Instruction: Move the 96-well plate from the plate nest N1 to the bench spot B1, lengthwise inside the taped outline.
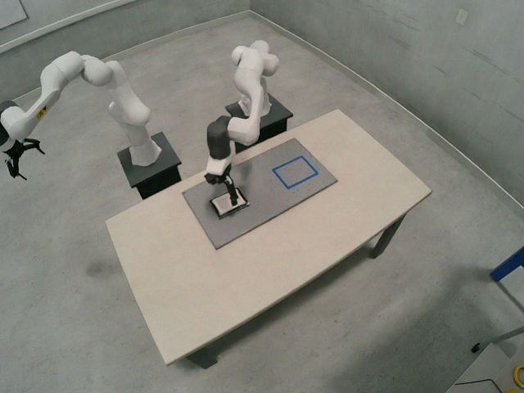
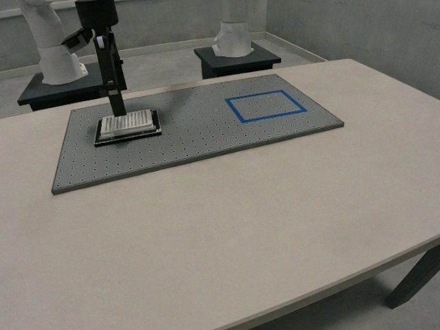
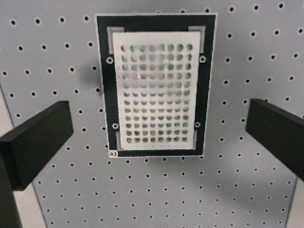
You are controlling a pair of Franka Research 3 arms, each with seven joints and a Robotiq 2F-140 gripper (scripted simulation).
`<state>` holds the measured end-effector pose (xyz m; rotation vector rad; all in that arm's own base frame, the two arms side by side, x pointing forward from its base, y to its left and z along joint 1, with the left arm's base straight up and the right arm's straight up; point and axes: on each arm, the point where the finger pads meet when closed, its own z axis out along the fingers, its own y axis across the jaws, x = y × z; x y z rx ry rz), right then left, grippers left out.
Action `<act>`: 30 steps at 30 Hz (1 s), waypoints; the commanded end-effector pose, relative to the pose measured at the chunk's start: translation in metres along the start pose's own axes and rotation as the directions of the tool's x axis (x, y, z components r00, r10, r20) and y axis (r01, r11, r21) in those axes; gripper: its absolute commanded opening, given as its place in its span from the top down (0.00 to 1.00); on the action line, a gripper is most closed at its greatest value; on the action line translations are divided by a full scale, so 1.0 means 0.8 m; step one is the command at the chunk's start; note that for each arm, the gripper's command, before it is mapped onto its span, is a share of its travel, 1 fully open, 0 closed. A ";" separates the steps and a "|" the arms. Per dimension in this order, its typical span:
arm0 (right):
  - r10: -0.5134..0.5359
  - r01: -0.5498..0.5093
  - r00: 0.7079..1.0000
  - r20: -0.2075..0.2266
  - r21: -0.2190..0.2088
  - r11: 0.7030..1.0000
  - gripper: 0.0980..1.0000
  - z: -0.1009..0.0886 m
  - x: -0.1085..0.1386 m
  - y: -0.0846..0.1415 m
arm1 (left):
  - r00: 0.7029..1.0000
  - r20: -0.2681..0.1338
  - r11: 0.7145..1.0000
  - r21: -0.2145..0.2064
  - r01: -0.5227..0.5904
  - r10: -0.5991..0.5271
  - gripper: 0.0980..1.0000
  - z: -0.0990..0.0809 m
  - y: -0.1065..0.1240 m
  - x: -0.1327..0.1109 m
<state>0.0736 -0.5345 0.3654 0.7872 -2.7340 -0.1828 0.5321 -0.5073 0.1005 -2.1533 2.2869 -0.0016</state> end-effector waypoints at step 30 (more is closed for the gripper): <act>-0.193 0.160 0.965 0.176 0.183 0.970 0.00 -0.018 0.087 0.033 | 1.000 0.000 1.000 -0.001 0.004 -0.004 0.00 -0.001 0.001 0.000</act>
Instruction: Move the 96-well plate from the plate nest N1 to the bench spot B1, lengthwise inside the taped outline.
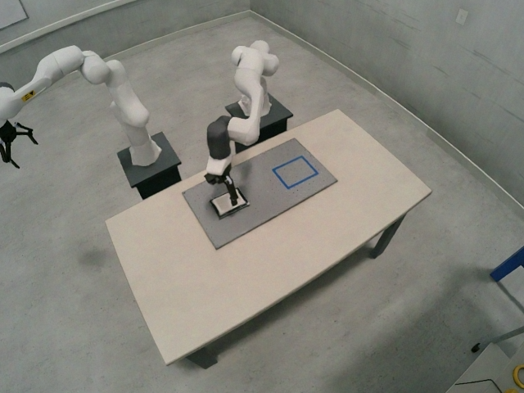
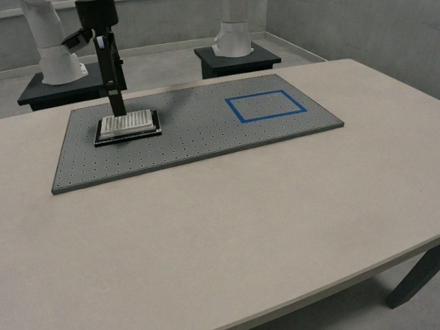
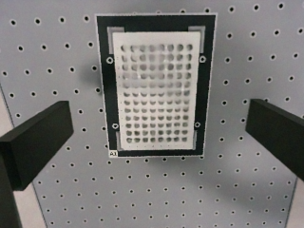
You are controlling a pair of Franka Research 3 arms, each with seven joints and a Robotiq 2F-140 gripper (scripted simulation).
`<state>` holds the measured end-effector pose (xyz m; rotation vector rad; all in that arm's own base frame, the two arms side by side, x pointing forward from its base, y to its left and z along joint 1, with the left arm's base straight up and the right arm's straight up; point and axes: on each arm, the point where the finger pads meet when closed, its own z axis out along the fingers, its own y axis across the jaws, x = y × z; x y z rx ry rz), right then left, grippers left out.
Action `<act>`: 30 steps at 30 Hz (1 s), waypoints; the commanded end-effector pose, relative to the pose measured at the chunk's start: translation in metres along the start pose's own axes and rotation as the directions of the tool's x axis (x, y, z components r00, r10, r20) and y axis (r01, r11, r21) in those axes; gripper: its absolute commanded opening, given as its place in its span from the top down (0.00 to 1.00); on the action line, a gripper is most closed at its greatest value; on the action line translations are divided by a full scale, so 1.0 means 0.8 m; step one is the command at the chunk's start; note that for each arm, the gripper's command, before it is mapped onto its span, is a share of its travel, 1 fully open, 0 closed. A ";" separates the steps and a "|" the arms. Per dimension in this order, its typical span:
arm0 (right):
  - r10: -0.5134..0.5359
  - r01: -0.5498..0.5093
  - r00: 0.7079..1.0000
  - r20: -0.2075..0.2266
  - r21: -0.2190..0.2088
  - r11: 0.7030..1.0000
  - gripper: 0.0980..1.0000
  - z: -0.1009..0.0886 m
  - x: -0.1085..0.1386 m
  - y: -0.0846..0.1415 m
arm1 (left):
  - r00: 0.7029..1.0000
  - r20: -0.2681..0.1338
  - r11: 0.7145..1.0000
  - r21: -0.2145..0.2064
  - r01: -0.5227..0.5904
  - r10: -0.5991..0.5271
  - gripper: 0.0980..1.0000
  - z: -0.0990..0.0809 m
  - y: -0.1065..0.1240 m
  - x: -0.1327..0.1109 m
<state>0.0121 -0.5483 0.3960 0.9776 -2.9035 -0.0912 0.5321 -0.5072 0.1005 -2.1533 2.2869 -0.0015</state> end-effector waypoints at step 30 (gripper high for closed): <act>-0.119 0.115 0.992 0.044 0.086 0.990 0.00 -0.019 0.028 0.012 | 1.000 0.000 1.000 -0.001 0.004 -0.004 0.00 -0.001 0.001 0.000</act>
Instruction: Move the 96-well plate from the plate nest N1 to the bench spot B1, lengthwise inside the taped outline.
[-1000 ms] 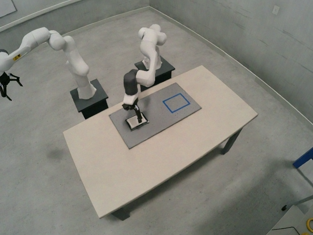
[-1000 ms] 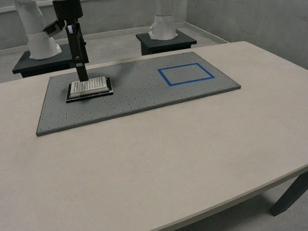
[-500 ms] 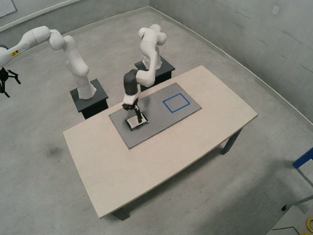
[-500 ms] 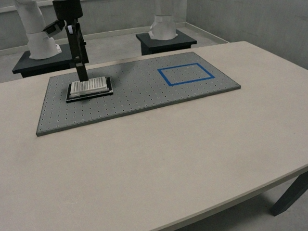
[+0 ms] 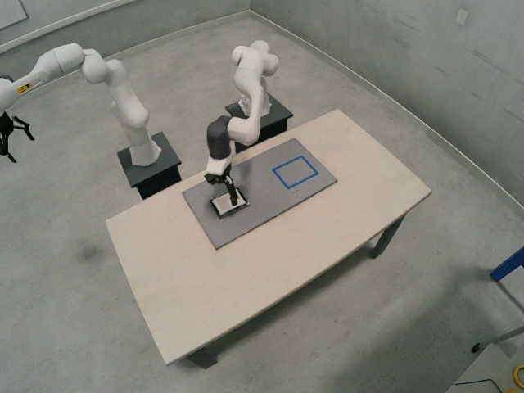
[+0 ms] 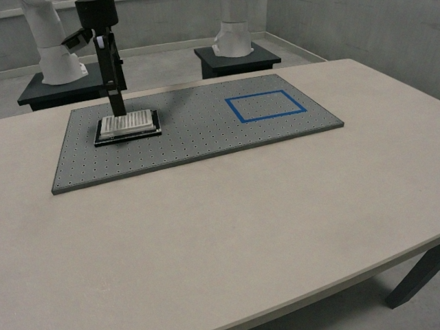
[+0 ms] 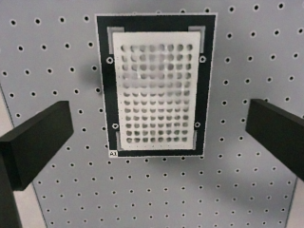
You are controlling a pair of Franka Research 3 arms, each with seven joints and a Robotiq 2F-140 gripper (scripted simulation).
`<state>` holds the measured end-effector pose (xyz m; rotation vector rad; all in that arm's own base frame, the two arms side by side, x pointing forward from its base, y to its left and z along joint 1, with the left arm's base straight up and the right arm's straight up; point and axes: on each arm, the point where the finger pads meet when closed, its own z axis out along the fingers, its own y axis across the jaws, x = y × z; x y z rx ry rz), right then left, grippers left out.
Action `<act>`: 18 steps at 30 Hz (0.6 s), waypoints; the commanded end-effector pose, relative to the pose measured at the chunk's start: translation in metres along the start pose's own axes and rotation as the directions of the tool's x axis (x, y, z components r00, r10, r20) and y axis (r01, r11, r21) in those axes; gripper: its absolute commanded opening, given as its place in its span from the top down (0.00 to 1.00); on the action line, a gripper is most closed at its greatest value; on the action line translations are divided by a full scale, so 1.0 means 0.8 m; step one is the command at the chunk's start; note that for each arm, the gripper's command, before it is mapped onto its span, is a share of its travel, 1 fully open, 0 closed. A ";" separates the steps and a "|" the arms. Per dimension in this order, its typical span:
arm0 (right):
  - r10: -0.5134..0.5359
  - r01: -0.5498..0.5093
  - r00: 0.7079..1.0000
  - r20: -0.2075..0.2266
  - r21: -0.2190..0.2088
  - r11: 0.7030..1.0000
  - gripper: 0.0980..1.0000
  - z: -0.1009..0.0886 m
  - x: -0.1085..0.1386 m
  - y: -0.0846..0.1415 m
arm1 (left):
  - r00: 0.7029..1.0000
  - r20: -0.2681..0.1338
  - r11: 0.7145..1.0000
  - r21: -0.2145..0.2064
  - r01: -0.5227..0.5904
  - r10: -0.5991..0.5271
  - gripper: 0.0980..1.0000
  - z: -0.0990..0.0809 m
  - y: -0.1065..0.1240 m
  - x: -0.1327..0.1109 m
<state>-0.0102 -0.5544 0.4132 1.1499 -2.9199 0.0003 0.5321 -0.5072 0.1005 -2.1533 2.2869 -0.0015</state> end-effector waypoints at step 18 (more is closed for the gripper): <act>-0.004 0.004 1.000 0.000 0.000 1.000 0.00 0.000 0.000 0.000 | 1.000 0.000 1.000 -0.001 0.004 -0.004 1.00 -0.001 0.001 0.000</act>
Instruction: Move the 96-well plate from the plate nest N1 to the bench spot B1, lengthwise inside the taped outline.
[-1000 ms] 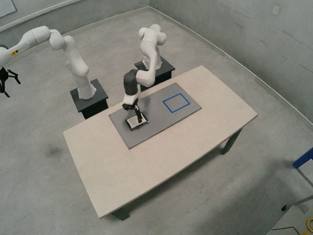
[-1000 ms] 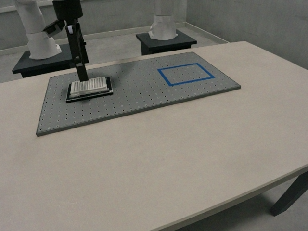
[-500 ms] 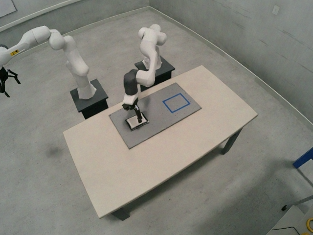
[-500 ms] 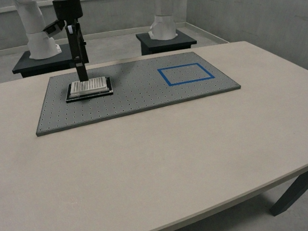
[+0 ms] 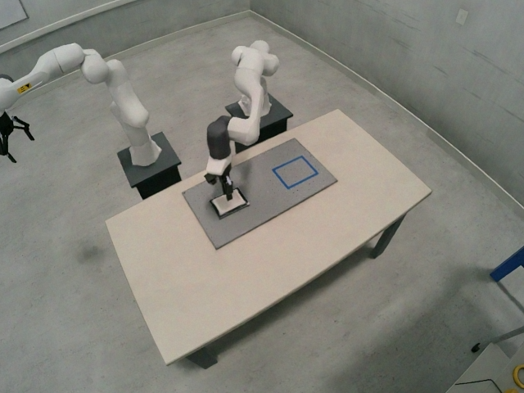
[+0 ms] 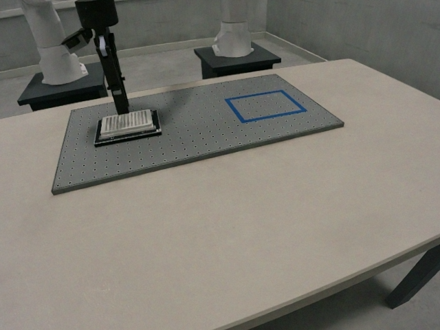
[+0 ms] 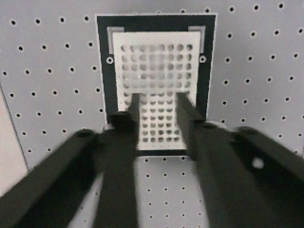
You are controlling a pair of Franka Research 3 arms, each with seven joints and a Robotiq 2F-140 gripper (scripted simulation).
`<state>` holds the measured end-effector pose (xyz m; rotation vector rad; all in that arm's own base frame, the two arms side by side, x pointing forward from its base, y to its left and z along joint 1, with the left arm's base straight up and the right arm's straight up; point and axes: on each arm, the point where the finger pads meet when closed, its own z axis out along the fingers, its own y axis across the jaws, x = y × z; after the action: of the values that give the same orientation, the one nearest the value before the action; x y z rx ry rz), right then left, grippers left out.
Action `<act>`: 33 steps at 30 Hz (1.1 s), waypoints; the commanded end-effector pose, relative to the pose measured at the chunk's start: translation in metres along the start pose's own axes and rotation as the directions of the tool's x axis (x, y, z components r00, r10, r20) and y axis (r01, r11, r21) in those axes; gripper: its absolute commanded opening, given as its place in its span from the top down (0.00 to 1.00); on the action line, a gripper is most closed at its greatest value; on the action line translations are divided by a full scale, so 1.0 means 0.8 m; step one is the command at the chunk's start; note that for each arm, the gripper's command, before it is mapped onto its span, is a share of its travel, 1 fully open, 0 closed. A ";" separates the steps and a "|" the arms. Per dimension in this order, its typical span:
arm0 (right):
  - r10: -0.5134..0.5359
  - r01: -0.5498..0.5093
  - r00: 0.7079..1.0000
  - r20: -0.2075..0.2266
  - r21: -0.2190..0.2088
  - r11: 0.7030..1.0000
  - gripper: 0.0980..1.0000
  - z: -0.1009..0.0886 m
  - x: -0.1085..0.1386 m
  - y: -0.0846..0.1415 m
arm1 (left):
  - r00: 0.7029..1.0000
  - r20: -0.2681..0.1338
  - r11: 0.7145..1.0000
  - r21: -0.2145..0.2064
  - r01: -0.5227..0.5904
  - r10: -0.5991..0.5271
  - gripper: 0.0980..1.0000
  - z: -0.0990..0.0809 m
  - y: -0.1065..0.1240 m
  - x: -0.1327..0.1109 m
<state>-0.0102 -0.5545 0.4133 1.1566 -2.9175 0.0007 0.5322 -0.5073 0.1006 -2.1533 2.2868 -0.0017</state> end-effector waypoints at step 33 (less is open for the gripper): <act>0.000 0.000 1.000 0.000 0.000 1.000 0.00 0.000 0.000 0.000 | 1.000 0.000 1.000 -0.001 0.004 -0.004 0.34 -0.001 0.001 0.000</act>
<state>-0.0102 -0.5545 0.4133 1.1566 -2.9175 0.0007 0.5322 -0.5072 0.1006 -2.1533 2.2868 -0.0016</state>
